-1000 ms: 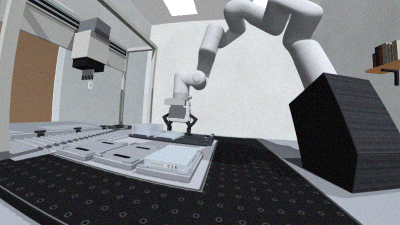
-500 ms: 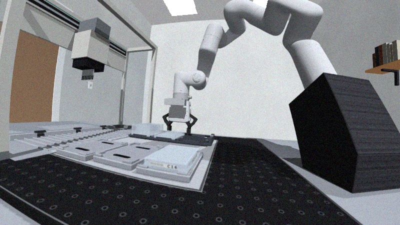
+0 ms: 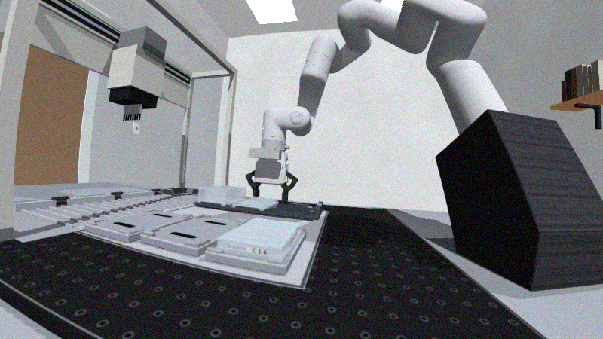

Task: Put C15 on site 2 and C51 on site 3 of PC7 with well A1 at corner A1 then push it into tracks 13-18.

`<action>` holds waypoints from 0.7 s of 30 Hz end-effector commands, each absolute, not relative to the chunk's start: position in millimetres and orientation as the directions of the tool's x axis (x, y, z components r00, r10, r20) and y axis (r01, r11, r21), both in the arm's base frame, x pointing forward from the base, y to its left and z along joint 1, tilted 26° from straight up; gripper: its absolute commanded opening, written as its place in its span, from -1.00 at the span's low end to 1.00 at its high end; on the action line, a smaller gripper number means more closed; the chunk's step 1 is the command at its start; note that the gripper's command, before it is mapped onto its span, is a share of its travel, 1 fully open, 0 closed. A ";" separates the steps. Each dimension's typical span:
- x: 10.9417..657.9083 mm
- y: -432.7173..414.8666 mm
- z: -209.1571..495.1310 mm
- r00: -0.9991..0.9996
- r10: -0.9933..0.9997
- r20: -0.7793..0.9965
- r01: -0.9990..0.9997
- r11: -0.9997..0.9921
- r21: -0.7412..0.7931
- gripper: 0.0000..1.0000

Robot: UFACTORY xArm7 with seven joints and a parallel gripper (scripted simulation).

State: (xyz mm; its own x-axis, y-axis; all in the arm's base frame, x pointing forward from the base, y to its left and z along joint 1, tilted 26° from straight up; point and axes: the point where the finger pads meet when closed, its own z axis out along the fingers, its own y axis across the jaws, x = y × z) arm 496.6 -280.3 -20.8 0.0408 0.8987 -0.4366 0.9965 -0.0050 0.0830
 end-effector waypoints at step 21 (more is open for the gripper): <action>497.9 -292.9 -12.8 0.041 0.899 -0.437 0.996 -0.003 0.087 1.00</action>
State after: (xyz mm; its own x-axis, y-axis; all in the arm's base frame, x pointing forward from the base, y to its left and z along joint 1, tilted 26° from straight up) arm 496.0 -291.8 -15.2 0.0412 0.8986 -0.4368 0.9965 -0.0053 0.0831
